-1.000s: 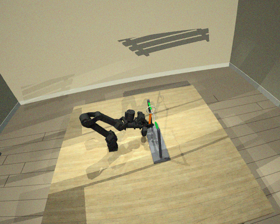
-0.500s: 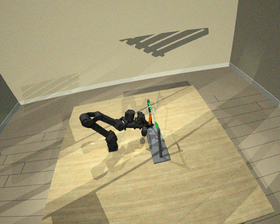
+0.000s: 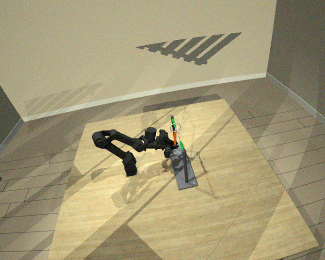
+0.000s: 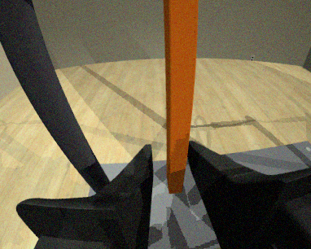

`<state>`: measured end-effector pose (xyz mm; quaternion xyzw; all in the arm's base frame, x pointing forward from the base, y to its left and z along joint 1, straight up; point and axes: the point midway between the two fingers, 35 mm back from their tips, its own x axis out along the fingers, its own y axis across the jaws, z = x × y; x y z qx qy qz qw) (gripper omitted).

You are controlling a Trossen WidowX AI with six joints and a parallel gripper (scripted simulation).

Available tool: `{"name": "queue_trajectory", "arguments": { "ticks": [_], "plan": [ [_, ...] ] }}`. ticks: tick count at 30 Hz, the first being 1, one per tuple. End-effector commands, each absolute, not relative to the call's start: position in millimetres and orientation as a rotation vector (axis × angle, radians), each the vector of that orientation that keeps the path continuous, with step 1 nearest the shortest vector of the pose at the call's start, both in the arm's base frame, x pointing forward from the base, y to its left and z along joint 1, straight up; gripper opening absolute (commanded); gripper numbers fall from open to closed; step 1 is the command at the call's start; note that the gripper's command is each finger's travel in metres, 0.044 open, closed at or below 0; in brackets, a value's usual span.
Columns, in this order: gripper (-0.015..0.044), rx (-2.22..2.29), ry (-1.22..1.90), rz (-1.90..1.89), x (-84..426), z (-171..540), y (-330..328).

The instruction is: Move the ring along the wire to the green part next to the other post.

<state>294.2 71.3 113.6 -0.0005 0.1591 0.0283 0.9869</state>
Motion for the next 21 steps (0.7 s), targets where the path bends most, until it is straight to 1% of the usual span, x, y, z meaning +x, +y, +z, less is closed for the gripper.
{"name": "queue_trajectory", "arguments": {
  "ticks": [1, 21],
  "plan": [
    [0.0160, -0.001, 0.322, 0.056, 292, 114, 71],
    [0.0160, 0.001, 0.325, 0.054, 260, 126, 70]
  ]
}}
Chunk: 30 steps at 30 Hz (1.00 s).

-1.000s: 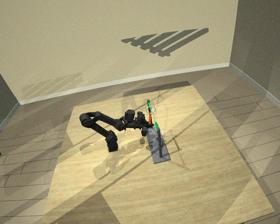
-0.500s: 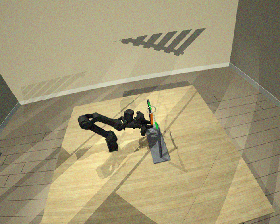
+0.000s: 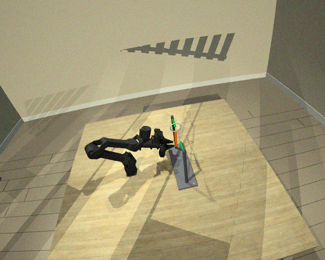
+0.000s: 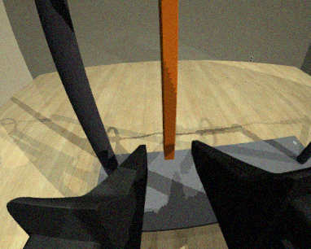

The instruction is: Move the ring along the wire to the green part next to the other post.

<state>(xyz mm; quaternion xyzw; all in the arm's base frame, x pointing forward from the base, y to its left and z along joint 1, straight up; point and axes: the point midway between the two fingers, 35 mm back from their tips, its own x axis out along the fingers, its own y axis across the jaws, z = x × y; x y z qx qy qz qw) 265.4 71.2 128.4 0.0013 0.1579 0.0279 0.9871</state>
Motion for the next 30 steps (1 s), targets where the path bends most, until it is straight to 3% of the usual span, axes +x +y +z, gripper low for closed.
{"name": "queue_trajectory", "arguments": {
  "ticks": [1, 30],
  "plan": [
    [0.0160, 0.001, 0.325, 0.054, 258, 127, 70],
    [0.0160, 0.002, 0.325, 0.054, 246, 129, 68]
  ]
}}
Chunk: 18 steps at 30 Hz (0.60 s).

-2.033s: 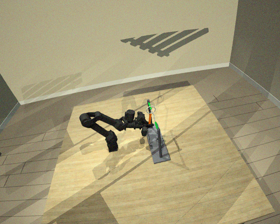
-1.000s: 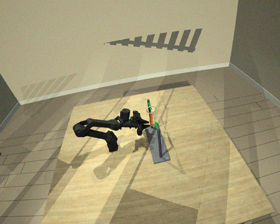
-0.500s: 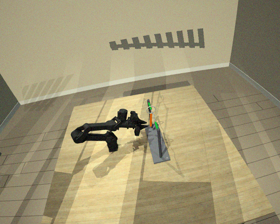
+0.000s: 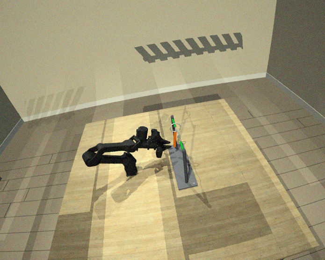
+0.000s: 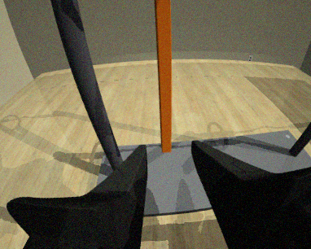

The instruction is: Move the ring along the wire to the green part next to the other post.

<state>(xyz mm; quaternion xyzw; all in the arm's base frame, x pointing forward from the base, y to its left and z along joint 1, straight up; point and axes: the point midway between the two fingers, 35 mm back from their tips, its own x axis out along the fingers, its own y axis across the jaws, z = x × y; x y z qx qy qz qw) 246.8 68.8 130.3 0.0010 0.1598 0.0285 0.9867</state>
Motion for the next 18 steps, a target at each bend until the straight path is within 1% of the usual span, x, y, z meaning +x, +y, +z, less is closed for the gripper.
{"name": "queue_trajectory", "arguments": {
  "ticks": [1, 5, 7, 15, 16, 18],
  "plan": [
    [0.0160, 0.002, 0.325, 0.054, 246, 129, 68],
    [0.0160, 0.002, 0.325, 0.054, 246, 129, 68],
    [0.0213, 0.003, 0.323, 0.057, 243, 132, 70],
    [0.0423, 0.002, 0.325, 0.058, 200, 146, 65],
    [0.0440, 0.002, 0.324, 0.058, 199, 146, 65],
    [0.0440, 0.002, 0.324, 0.058, 199, 146, 65]
  ]
}}
